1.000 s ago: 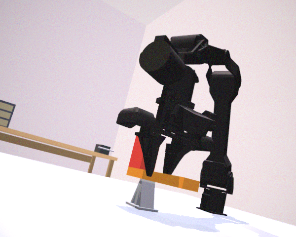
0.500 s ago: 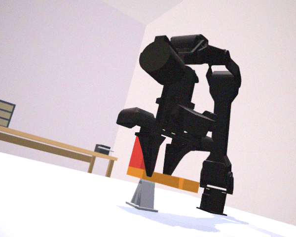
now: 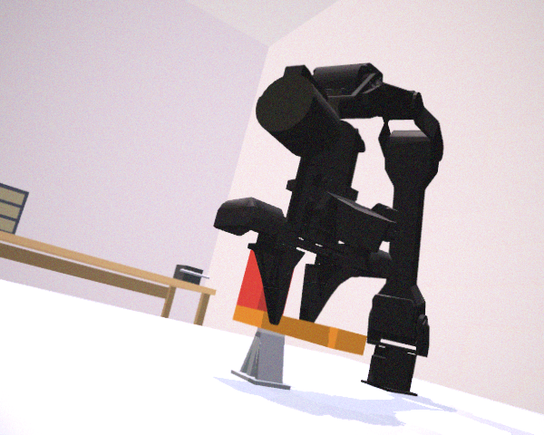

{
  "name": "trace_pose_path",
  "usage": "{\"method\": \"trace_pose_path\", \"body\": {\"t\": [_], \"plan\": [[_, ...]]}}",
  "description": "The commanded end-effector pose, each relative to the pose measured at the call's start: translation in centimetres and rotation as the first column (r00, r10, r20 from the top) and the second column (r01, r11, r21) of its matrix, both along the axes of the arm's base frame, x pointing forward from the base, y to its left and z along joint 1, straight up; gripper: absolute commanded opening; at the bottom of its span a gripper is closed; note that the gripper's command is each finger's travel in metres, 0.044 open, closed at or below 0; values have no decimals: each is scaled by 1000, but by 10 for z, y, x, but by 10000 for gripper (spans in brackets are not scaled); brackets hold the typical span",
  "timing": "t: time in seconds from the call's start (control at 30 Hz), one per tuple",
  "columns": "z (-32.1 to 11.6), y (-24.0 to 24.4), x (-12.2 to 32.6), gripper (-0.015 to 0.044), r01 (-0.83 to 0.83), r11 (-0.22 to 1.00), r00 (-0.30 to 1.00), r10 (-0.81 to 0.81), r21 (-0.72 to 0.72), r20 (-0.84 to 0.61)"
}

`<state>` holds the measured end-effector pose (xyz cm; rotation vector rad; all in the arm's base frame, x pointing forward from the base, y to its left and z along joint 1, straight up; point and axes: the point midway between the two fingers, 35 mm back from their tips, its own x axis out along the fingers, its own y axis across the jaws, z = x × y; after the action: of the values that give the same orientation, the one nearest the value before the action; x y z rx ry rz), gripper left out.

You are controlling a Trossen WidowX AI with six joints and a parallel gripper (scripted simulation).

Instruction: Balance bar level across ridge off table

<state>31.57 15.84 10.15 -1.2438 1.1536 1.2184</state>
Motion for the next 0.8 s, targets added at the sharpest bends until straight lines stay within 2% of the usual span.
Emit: {"method": "trace_pose_path", "body": {"t": [0.0, 0.57, 0.77], "plan": [[0, 0, 0, 0, 0, 1000, 1000, 0, 0, -1], [0, 0, 0, 0, 0, 1000, 1000, 0, 0, -1], [0, 0, 0, 157, 0, 1000, 1000, 0, 0, -1]]}}
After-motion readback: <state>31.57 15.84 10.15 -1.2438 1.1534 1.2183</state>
